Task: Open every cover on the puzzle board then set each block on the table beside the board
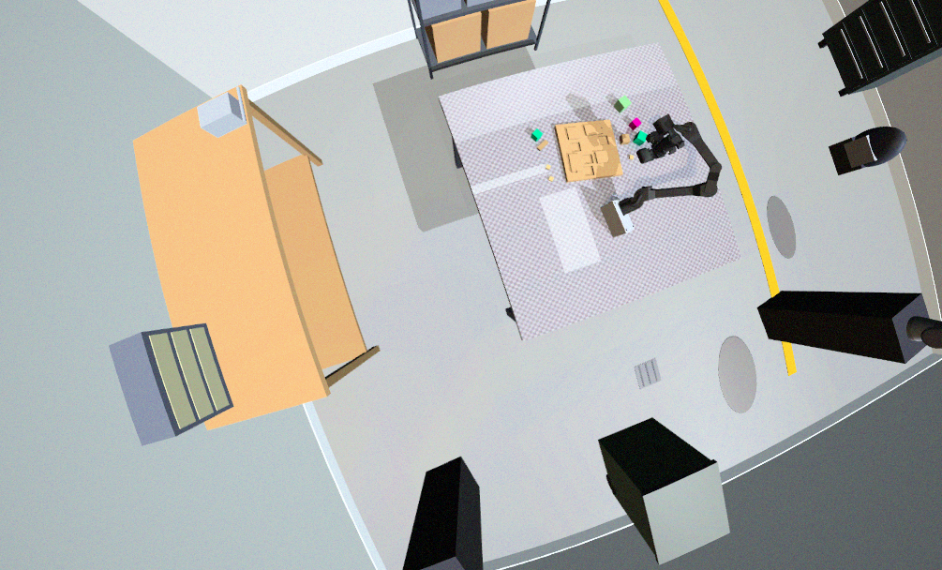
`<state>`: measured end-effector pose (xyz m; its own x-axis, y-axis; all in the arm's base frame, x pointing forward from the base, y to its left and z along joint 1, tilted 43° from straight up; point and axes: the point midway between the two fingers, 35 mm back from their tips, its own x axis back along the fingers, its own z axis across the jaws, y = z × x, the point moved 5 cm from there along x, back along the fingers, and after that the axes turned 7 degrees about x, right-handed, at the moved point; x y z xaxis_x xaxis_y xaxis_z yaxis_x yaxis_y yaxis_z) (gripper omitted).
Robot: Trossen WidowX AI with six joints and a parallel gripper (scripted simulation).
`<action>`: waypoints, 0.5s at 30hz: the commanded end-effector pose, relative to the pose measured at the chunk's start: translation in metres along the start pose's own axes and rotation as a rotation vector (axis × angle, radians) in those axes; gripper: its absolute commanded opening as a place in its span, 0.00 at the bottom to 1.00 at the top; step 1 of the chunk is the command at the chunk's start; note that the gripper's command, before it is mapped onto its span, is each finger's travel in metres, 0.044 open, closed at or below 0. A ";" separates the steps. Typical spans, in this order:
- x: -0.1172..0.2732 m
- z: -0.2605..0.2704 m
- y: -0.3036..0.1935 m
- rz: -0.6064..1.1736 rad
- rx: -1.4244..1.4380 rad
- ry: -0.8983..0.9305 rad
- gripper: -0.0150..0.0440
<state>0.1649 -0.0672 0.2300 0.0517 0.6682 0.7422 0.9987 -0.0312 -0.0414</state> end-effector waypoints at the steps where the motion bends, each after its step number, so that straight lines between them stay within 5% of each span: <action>1: -0.006 0.001 -0.001 0.005 0.010 -0.003 0.39; 15: -0.029 0.002 0.002 0.004 0.008 0.007 0.39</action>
<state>0.1664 -0.0819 0.2133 0.0520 0.6663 0.7439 0.9986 -0.0328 -0.0405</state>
